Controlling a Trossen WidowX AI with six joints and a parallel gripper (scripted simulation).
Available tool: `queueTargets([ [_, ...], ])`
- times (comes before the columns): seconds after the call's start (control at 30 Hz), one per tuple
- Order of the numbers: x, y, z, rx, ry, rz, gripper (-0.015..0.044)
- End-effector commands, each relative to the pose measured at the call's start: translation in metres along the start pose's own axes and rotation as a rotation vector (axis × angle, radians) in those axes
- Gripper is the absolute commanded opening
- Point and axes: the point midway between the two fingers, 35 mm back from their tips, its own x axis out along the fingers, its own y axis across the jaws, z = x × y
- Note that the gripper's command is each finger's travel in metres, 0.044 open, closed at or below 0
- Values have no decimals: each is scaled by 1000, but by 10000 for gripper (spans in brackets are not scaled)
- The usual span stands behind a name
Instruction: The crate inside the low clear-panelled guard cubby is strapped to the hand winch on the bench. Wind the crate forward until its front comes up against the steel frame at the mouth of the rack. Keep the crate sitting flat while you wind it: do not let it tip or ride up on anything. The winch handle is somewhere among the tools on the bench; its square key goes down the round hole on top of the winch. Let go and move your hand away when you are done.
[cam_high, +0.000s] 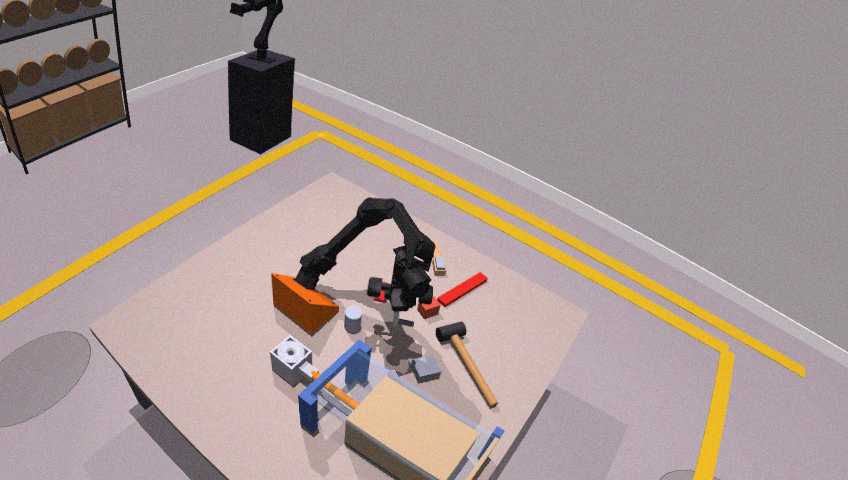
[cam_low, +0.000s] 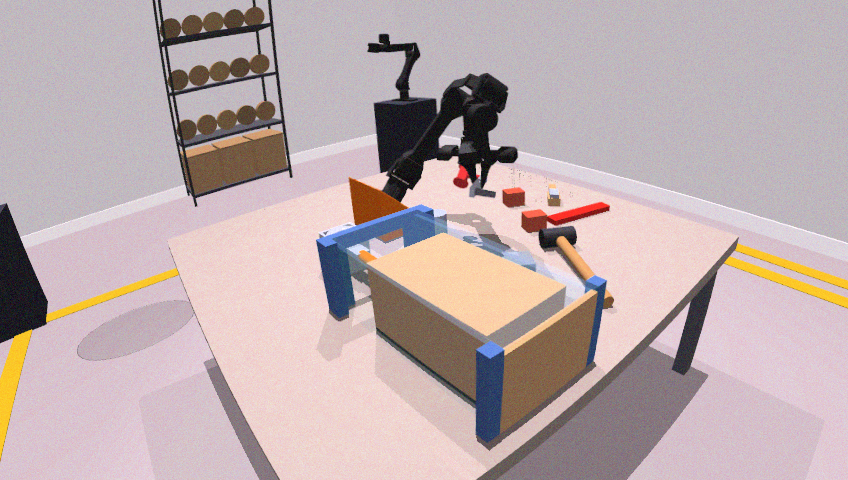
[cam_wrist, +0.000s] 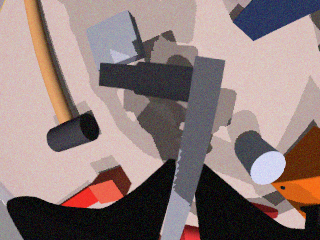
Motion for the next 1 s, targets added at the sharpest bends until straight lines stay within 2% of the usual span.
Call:
queueTargets([
  [0.0, -6, -23, 27, -30, -21, -5, 0],
  [0.33, -13, -79, 84, -52, -65, -3, 0],
  [0.97, -18, -220, 149, -376, -34, -44, 0],
])
